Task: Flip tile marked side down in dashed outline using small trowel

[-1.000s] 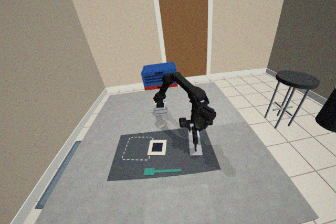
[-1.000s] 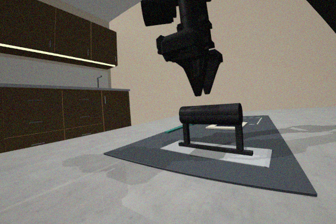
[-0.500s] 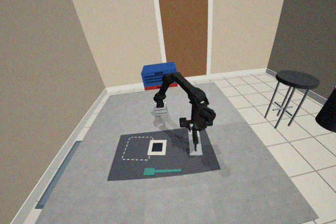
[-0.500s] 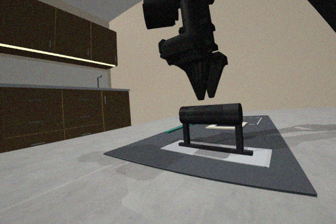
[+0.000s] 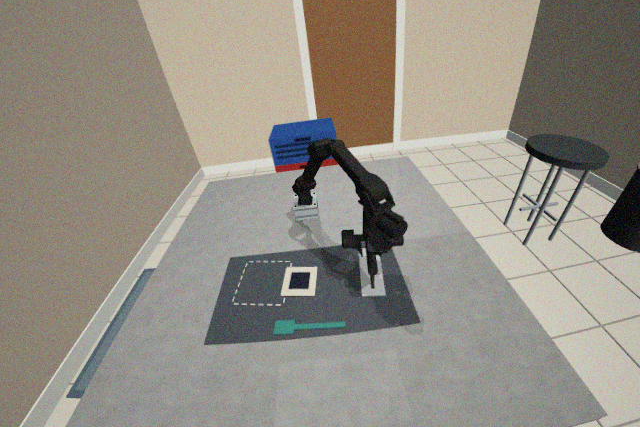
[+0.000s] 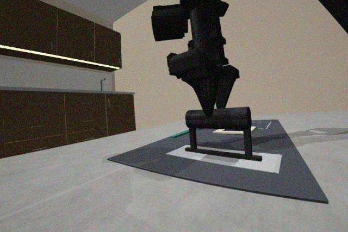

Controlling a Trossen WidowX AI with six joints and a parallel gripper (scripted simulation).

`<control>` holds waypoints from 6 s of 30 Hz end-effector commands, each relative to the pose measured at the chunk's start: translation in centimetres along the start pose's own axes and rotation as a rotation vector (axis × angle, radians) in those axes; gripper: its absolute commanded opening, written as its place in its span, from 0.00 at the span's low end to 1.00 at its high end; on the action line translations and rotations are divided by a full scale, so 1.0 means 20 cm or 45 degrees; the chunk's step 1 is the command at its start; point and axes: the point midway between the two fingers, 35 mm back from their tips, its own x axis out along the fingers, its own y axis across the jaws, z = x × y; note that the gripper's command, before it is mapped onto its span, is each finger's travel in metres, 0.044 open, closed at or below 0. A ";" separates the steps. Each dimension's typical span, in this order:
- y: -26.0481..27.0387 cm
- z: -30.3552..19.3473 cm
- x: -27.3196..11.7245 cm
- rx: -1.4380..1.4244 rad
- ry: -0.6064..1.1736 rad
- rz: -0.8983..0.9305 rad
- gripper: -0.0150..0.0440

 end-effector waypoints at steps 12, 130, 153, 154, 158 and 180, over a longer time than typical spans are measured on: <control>-0.01 -0.01 0.07 0.042 0.004 0.031 0.52; -0.02 -0.02 -0.15 -1.092 -0.010 0.030 0.71; -0.02 -0.01 -0.15 -0.072 0.003 0.031 0.71; -0.02 -0.01 -0.15 -0.028 0.003 0.031 0.71; -0.02 -0.01 -0.15 0.150 0.005 0.030 0.71; -0.01 -0.01 -0.15 1.126 0.017 0.027 0.71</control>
